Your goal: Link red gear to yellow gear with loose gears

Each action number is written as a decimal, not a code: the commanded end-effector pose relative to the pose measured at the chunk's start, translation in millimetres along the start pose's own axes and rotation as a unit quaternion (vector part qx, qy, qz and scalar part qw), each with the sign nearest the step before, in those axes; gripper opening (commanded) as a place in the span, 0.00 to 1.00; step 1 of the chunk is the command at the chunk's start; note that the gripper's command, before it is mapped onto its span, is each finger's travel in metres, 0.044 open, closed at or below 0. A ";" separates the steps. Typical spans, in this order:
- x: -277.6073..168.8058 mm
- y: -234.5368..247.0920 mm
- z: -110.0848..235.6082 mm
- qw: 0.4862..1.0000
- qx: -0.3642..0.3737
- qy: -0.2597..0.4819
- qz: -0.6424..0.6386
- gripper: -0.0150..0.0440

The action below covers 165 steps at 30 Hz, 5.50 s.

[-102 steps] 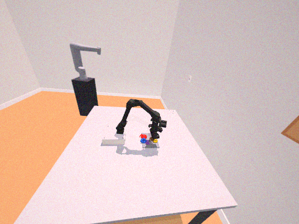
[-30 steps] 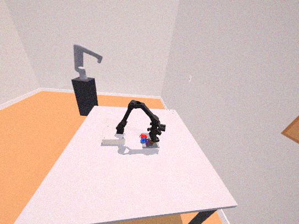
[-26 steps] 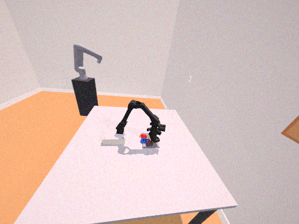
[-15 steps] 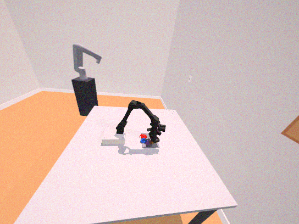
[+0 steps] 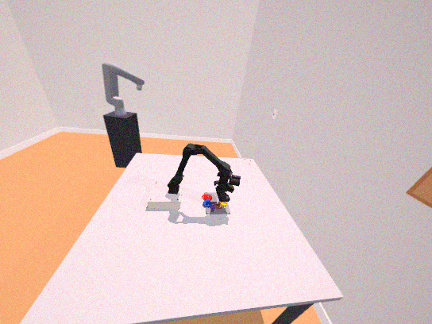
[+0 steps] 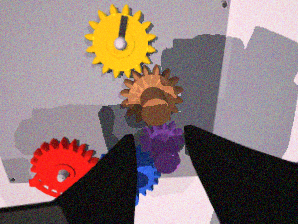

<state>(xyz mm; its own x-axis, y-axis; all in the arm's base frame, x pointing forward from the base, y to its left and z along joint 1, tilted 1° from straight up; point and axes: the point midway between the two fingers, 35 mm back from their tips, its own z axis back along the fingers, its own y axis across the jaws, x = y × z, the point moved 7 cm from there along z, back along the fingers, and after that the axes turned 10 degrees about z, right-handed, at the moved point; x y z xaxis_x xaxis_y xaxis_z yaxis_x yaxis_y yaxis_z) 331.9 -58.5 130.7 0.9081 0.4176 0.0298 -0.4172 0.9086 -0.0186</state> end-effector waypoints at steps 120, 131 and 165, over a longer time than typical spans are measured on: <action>-14.0 358.9 97.8 1.000 0.017 -0.003 -0.001 1.00; -14.0 358.9 97.8 1.000 0.017 -0.003 -0.001 1.00; -14.0 358.9 97.8 1.000 0.017 -0.003 -0.001 1.00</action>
<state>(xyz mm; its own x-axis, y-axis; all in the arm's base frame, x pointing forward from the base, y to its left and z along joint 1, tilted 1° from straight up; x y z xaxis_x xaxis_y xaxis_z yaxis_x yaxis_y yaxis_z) 165.8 261.8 219.6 0.9067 0.4206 0.0320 -0.4211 0.9069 0.0122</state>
